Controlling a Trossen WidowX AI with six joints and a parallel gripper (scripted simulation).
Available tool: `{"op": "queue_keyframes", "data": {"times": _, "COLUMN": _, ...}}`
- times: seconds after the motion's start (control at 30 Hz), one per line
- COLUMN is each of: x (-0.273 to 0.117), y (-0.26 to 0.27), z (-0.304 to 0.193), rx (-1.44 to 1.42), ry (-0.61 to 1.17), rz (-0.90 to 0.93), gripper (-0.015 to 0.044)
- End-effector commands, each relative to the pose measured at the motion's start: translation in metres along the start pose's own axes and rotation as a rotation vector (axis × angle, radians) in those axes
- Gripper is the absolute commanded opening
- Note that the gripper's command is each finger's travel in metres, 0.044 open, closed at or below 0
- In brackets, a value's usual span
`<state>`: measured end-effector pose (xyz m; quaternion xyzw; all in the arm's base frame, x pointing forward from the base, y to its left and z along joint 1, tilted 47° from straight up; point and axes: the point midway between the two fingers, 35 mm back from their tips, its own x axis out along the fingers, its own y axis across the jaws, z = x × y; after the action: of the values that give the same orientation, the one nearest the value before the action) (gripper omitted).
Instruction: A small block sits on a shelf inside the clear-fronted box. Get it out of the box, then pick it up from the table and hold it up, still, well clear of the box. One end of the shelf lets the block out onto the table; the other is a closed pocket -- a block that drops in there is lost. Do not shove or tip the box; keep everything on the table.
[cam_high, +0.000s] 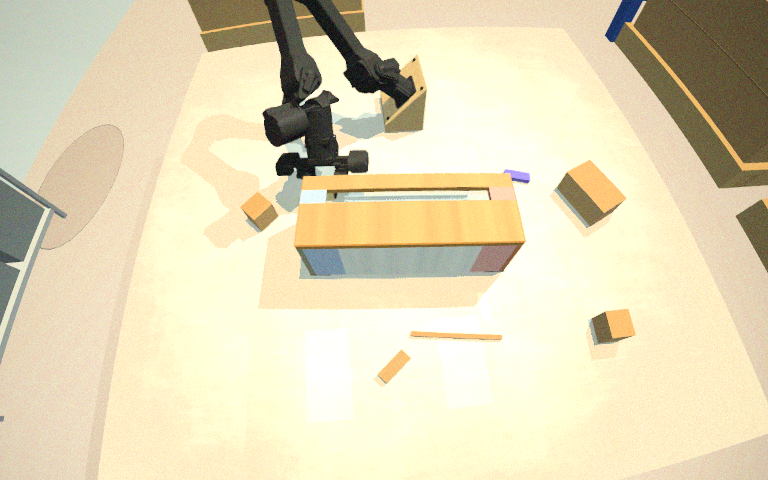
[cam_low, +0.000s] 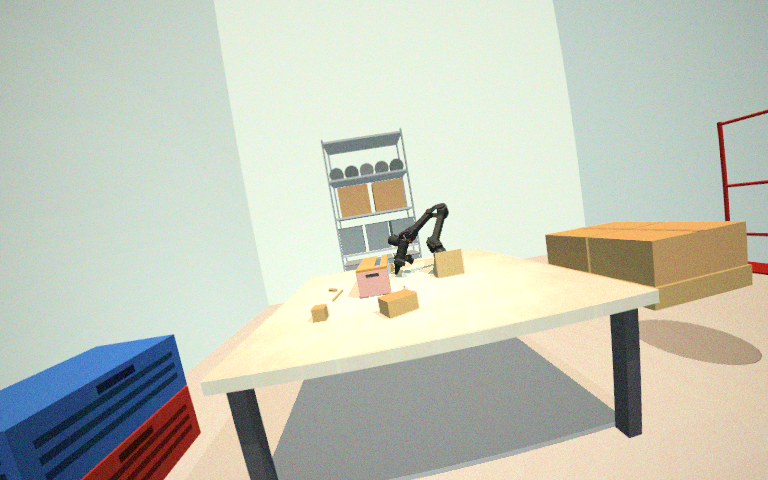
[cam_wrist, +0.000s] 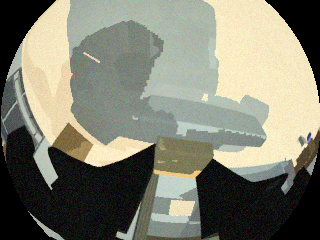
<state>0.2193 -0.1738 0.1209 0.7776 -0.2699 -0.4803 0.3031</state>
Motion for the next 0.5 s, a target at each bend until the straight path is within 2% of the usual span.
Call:
{"op": "queue_keyframes", "data": {"times": 0.0, "x": 0.0, "y": -0.001, "z": 0.0, "rx": -0.007, "ry": -0.002, "rz": -0.001, "gripper": 0.0055}}
{"op": "queue_keyframes", "data": {"times": 0.07, "x": -0.004, "y": -0.001, "z": -0.002, "rx": -0.005, "ry": -0.003, "rz": -0.003, "gripper": 0.0003}}
{"op": "queue_keyframes", "data": {"times": 0.47, "x": -0.047, "y": -0.001, "z": -0.023, "rx": 0.001, "ry": -0.003, "rz": -0.007, "gripper": 0.0}}
